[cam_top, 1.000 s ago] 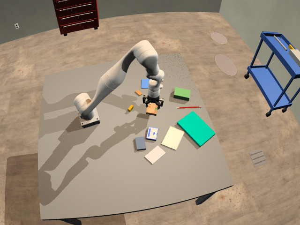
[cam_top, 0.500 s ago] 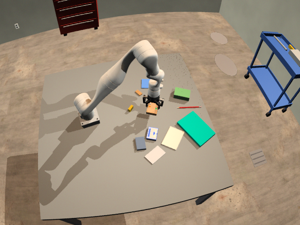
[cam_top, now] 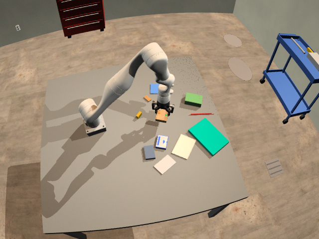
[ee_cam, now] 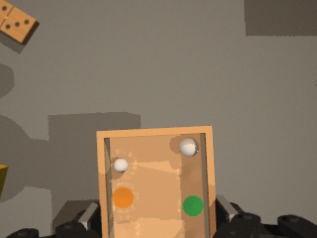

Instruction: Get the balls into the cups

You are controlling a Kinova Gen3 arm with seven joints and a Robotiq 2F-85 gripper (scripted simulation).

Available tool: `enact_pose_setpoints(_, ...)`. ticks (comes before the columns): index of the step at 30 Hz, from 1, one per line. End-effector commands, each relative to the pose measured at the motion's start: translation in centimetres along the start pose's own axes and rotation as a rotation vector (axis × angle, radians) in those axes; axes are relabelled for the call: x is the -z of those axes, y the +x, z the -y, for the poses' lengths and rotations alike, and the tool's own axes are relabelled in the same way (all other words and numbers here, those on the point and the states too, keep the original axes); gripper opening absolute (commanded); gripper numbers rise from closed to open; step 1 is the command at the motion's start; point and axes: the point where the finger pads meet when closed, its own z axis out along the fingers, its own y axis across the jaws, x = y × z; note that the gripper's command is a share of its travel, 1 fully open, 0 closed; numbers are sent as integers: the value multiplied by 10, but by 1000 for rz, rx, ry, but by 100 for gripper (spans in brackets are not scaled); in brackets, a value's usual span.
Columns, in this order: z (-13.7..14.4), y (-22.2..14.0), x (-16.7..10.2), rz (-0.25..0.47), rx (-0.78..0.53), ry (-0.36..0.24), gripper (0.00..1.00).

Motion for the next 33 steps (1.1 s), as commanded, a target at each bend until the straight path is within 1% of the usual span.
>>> enact_pose_setpoints(1, 0, 1, 1, -2, 0, -1, 73)
enact_pose_setpoints(9, 0, 1, 1, -2, 0, -1, 73)
enact_pose_setpoints(11, 0, 0, 1, -45, 0, -1, 73)
enact_pose_setpoints(19, 0, 0, 1, -44, 0, -1, 73)
enact_pose_setpoints(21, 0, 1, 1, -1, 0, -1, 73)
enact_pose_setpoints(33, 0, 1, 1, -2, 0, -2, 73)
